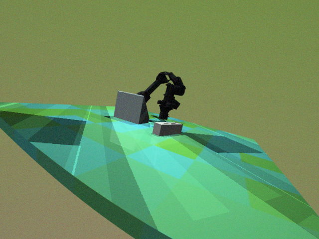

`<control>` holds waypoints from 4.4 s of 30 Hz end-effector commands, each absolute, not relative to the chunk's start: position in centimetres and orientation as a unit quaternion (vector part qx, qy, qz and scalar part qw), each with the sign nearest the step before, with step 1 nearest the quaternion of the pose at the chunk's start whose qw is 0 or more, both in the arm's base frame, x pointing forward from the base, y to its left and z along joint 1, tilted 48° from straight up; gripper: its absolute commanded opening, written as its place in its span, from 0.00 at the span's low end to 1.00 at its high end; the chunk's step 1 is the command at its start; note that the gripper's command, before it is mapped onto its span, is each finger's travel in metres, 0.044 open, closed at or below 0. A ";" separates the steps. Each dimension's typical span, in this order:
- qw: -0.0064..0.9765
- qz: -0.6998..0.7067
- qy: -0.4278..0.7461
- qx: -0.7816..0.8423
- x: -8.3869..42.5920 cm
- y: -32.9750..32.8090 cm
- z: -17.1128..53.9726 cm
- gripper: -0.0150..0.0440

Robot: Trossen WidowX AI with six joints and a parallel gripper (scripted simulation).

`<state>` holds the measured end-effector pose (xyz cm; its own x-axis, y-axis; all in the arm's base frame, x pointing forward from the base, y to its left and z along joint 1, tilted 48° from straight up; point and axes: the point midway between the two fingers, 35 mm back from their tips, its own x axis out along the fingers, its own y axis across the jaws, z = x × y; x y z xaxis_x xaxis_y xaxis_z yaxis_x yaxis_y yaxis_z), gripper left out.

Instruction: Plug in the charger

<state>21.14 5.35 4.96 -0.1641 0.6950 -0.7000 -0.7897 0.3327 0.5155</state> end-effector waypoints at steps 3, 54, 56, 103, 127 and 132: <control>0.647 0.569 0.507 -0.043 21.3 4.9 5.1 0.25; 0.587 0.317 0.702 0.251 20.8 3.6 -1.8 0.25; 0.582 0.305 0.707 0.262 20.7 3.6 -2.0 0.25; 0.559 0.257 0.726 0.306 25.2 3.2 -4.0 0.25; 0.559 0.256 0.727 0.307 25.4 3.3 -3.9 0.25; 0.559 0.256 0.727 0.307 25.5 3.3 -3.9 0.25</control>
<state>25.24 3.28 -4.03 -0.1929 0.7285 -0.6573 0.1558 0.6841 0.7125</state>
